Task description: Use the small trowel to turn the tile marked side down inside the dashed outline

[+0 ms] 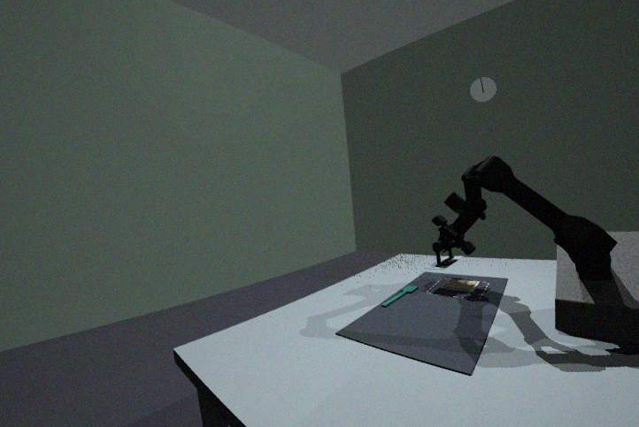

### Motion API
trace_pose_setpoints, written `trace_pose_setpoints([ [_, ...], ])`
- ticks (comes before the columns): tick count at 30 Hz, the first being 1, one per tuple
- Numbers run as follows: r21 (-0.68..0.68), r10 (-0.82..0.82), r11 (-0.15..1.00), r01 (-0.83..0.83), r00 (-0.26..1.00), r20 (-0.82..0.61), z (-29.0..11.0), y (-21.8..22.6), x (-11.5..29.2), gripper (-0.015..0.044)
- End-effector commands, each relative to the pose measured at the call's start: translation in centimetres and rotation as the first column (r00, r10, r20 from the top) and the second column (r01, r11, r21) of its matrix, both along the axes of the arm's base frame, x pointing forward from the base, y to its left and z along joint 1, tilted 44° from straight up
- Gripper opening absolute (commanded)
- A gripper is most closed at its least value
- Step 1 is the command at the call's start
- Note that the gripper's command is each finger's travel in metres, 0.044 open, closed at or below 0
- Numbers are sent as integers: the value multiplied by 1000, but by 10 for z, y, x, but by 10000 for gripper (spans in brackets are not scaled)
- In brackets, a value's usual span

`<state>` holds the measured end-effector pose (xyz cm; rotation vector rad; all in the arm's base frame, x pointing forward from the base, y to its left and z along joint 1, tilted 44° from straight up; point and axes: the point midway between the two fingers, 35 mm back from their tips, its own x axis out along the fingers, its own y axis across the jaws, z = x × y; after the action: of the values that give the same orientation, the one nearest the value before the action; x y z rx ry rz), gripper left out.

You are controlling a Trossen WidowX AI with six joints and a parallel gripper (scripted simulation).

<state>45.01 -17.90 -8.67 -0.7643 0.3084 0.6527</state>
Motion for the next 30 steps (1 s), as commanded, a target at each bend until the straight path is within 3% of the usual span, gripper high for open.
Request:
trace_pose_setpoints([
  [1, -5, -4, 1000, 4, 1000, 19, -11, -19, -1, 0],
  [30, 31, -13, 999, 11, 998, 62, -122, -81, -37, 0],
])
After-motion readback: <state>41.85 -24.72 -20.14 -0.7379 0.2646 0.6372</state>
